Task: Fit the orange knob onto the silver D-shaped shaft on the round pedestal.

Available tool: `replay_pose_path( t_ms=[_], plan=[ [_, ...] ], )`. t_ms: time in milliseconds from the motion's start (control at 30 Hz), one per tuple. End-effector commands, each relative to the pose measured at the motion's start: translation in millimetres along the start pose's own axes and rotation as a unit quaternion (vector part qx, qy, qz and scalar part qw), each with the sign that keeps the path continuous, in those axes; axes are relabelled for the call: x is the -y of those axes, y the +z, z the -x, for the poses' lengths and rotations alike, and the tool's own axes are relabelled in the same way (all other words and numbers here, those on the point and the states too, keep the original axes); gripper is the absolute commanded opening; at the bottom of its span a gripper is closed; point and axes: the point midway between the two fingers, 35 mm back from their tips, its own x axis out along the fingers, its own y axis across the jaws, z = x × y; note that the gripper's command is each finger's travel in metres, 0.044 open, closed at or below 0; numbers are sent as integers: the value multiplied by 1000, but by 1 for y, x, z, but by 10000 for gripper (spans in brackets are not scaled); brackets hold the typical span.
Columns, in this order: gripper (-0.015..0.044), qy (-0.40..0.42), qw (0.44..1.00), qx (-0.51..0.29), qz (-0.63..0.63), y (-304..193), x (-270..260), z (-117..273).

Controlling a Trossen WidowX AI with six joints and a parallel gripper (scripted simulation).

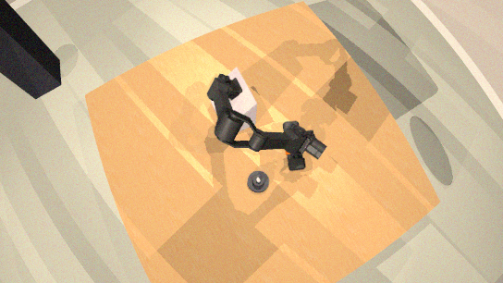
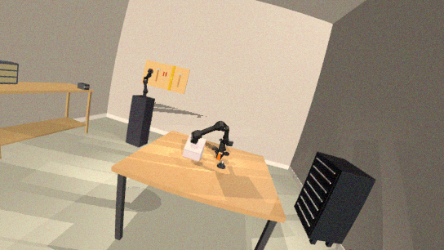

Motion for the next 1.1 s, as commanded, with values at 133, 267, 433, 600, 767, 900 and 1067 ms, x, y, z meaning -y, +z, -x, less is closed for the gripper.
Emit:
replay_pose_path(
  t_ms=[133, 267, 433, 600, 767, 900, 1067],
  plan=[
    [0, -1, 1000, 1, 2, 3, 3, 18],
    [0, -1, 1000, 3, 2, 5, 4, 30],
    [0, -3, 1000, 6, 2, 7, 5, 45],
    [0, -4, 1000, 7, 2, 8, 6, 60],
    [0, -3, 1000, 7, 2, 9, 6, 75],
    [0, -2, 1000, 7, 2, 10, 7, 88],
    [0, -1, 1000, 6, 2, 10, 7, 103]
  ],
)
